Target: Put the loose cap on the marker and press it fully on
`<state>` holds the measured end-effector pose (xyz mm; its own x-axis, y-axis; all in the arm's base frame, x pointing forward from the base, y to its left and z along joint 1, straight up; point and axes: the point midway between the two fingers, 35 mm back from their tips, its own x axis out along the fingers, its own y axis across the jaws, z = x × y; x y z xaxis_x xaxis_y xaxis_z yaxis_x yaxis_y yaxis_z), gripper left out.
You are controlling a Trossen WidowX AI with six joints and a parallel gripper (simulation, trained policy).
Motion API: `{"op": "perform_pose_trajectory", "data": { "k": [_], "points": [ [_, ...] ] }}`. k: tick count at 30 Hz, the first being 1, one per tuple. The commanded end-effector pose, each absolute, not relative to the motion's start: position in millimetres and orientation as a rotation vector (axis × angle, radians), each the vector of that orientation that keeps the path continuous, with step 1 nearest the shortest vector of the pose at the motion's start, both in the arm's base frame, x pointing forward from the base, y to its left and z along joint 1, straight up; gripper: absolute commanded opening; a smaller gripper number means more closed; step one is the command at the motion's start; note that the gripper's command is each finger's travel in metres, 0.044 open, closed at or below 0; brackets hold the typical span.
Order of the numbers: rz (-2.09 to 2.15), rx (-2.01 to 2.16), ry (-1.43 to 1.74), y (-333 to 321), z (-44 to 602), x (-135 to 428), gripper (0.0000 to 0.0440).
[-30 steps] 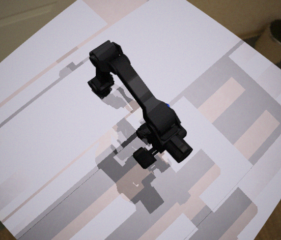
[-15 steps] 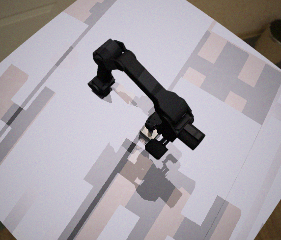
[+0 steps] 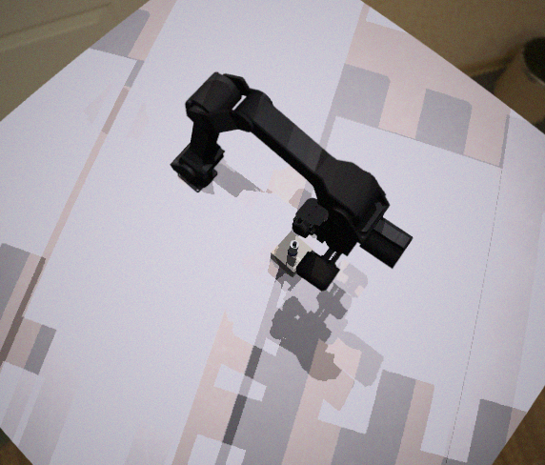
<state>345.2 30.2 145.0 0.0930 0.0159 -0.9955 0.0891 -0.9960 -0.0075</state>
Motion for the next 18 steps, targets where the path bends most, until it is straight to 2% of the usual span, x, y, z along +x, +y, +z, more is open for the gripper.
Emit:
{"op": "perform_pose_trajectory", "data": {
  "k": [1, 18],
  "points": [
    [-2.101, 2.241, 0.150, 42, 142, 339, 0.0342],
    [-2.155, 2.091, 0.254, 72, 133, 315, 0.0342]
  ]
}}
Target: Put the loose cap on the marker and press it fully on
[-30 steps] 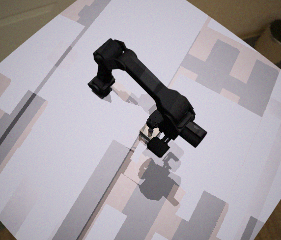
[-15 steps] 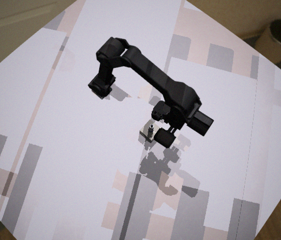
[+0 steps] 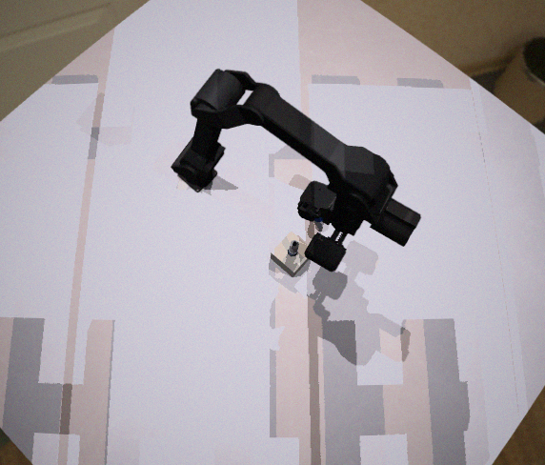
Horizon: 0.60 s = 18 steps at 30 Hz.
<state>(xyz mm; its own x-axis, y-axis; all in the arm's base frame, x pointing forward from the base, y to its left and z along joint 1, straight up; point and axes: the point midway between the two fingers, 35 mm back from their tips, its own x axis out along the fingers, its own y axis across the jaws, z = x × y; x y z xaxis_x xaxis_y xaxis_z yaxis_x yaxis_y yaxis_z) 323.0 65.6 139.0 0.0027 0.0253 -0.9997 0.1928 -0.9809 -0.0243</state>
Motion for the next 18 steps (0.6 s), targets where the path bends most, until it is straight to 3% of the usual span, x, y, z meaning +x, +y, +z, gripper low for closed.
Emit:
{"op": "perform_pose_trajectory", "data": {
  "k": [1, 18],
  "points": [
    [-2.158, 2.082, 0.259, 73, 133, 314, 0.0342],
    [-2.197, 1.942, 0.323, 93, 120, 289, 0.0334]
  ]
}}
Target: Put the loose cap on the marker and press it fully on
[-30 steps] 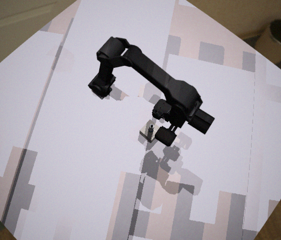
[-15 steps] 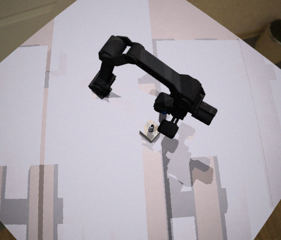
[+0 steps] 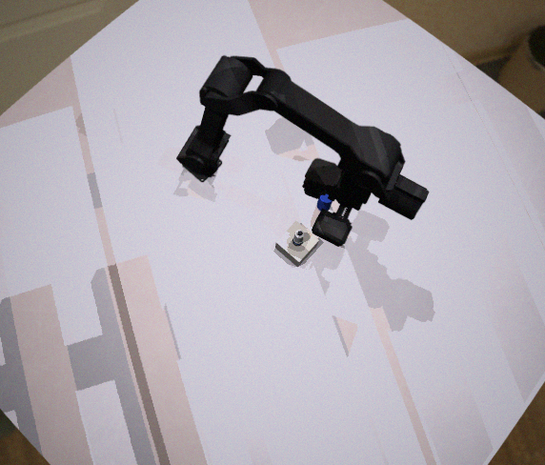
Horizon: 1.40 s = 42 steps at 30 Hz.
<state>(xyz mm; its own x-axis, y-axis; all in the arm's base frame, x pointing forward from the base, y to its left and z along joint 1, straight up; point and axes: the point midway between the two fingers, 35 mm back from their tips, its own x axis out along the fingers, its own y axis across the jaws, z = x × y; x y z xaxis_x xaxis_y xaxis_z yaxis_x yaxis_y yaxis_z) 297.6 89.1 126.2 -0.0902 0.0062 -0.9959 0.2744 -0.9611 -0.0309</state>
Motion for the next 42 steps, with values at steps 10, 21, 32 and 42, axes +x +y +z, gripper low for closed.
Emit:
{"op": "perform_pose_trajectory", "data": {
  "k": [10, 21, 32, 42],
  "points": [
    [-2.210, 1.871, 0.355, 100, 110, 276, 0.0328],
    [-2.207, 1.812, 0.395, 104, 95, 266, 0.0315],
    [-2.198, 1.758, 0.441, 105, 73, 260, 0.0293],
    [-2.162, 1.727, 0.465, 104, 57, 257, 0.0266]
  ]
}}
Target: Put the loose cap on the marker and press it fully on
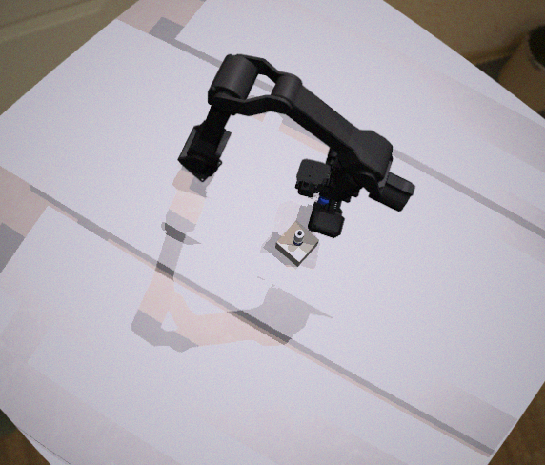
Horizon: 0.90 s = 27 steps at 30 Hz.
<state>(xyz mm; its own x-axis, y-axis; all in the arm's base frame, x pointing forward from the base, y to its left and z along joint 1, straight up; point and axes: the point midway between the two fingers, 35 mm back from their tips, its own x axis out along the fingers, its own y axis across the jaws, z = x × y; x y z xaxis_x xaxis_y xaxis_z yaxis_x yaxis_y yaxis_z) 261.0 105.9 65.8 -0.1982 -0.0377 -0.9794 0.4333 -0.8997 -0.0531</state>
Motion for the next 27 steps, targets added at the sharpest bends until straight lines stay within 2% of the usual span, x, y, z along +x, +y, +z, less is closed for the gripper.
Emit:
{"op": "perform_pose_trajectory", "data": {
  "k": [1, 5, 11, 27],
  "points": [
    [-2.157, 1.725, 0.466, 104, 56, 257, 0.0261],
    [-2.134, 1.724, 0.471, 104, 55, 258, 0.0219],
    [-2.089, 1.744, 0.475, 104, 64, 260, 0.0065],
    [-1.981, 1.886, 0.467, 96, 116, 282, 0.0053]
  ]
}}
